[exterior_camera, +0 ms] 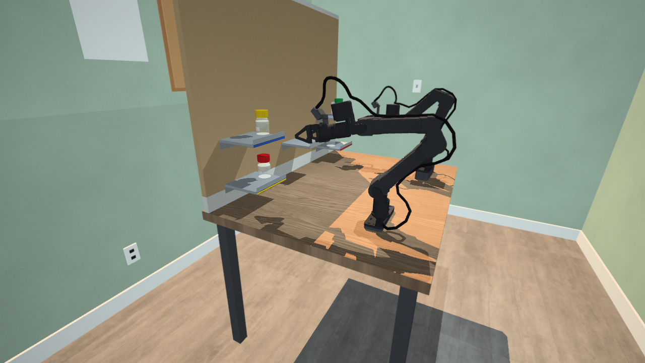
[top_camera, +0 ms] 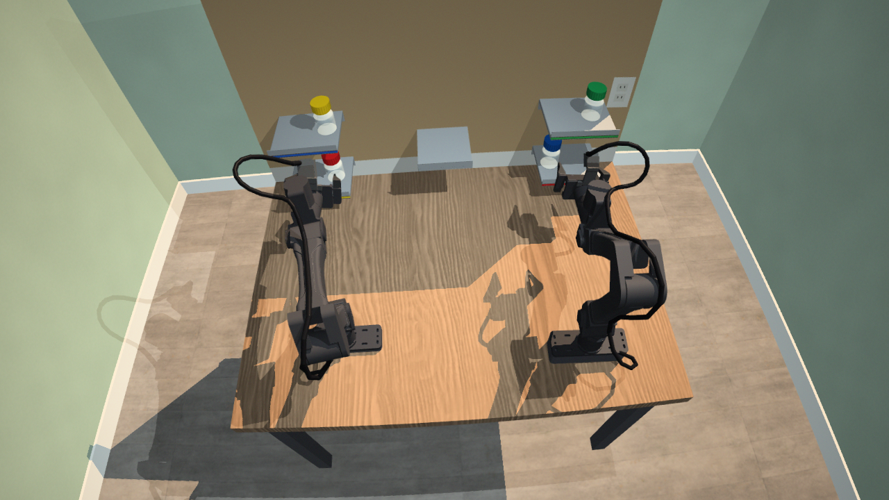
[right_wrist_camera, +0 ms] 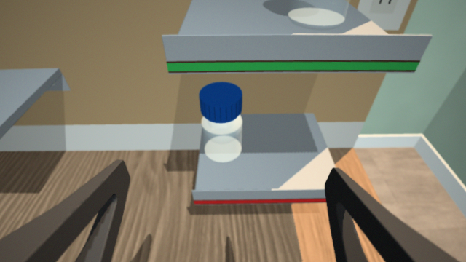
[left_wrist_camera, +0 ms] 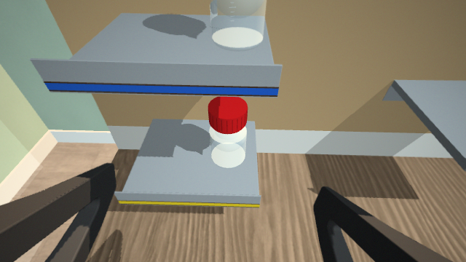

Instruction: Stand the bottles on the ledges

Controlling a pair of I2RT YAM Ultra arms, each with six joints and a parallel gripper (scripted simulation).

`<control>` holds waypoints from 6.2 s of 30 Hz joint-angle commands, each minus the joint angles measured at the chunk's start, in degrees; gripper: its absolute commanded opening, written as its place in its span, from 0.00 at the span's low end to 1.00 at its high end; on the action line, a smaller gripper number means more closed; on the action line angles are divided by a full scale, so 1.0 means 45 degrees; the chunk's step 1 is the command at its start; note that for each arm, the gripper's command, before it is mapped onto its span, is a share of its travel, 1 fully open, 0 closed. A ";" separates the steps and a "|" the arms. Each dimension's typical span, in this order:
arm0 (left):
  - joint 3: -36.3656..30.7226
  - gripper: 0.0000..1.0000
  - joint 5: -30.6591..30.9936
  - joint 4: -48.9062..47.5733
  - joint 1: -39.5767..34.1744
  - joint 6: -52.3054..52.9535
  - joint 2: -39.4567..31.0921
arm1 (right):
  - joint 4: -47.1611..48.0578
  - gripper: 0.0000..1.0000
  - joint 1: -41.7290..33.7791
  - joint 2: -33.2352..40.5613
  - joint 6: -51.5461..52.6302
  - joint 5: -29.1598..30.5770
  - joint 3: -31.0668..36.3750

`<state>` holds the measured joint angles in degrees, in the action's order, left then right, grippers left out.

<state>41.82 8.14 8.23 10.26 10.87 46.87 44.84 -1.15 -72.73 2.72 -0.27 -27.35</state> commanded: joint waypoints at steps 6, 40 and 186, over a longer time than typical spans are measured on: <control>-0.2404 1.00 0.0365 -0.2999 0.0400 0.0082 -0.0710 | 0.2887 1.00 -0.0640 -0.1343 -0.0110 0.0550 0.0880; -0.2882 1.00 0.0391 -0.3225 0.0475 0.0056 -0.0541 | 0.2700 1.00 0.1644 -0.1606 0.0084 -0.1679 0.0621; 0.1198 0.64 -0.0914 -1.4871 -0.1111 -0.2362 1.3968 | -0.6444 1.00 -1.1908 -0.8857 -0.0021 0.0287 -1.3309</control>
<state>45.80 3.97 -57.47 5.54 0.49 110.93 16.40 -54.72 -113.08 2.52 0.97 -86.06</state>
